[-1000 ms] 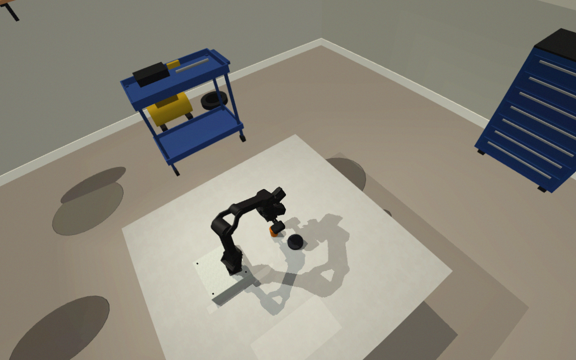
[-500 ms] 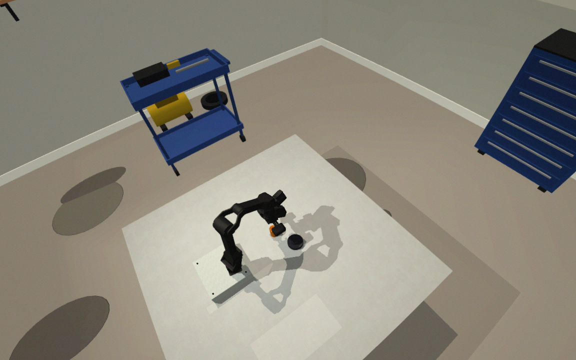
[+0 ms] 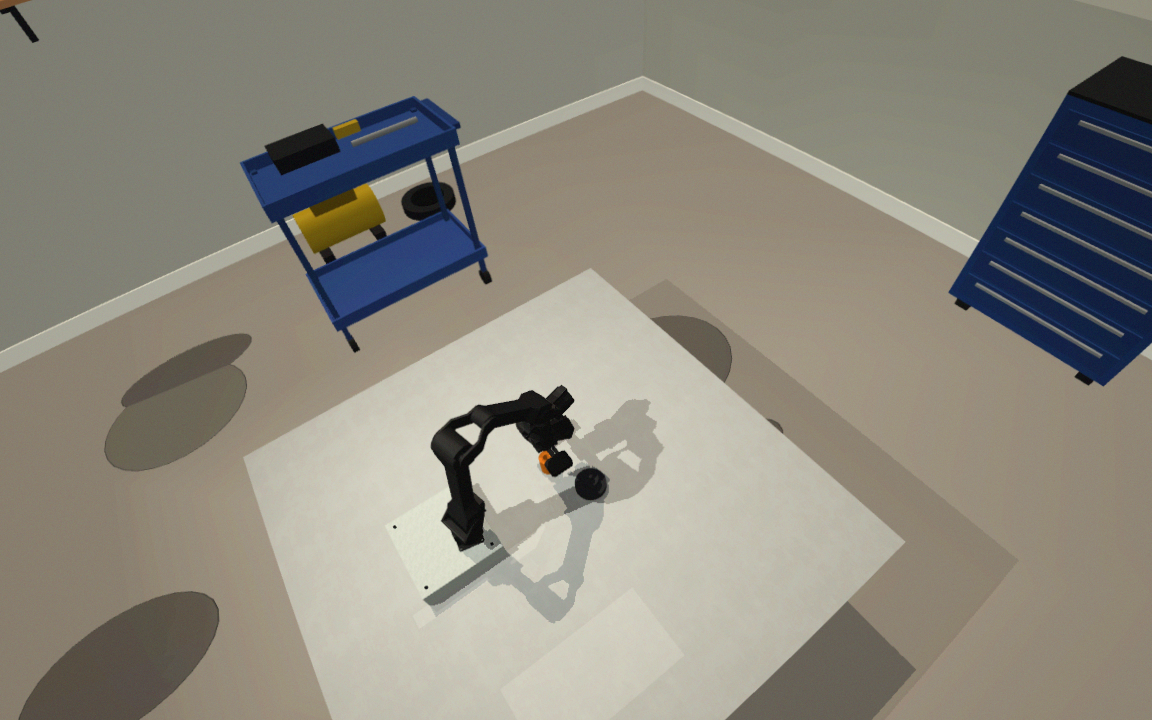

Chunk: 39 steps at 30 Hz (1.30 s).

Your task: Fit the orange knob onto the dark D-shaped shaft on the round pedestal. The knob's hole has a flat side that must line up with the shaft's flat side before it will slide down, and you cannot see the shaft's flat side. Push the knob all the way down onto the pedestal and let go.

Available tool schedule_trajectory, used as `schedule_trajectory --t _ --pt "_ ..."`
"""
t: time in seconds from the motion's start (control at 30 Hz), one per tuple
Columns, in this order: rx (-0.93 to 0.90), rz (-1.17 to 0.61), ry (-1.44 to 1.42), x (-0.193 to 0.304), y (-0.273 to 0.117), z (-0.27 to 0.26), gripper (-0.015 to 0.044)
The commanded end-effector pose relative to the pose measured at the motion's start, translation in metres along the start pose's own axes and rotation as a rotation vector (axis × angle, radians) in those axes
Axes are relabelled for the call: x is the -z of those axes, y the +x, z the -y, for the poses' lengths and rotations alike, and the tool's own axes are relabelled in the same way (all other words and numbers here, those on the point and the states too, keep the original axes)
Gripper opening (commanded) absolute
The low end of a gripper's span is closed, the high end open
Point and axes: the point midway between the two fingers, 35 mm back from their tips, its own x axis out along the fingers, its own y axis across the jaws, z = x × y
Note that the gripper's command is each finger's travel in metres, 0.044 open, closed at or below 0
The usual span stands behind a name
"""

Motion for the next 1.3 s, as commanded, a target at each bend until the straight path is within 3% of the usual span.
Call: schedule_trajectory --t 0.0,0.67,1.0,1.2,1.27 --pt "0.005 -0.008 -0.002 0.001 0.008 0.001 0.044" --pt "0.005 -0.006 -0.002 0.003 0.037 0.002 0.044" --pt "0.005 -0.006 -0.002 0.003 0.037 0.002 0.0177" --pt "0.005 -0.006 -0.002 0.003 0.037 0.002 0.0138" --pt "0.005 -0.006 -0.002 0.003 0.037 0.001 0.0085"
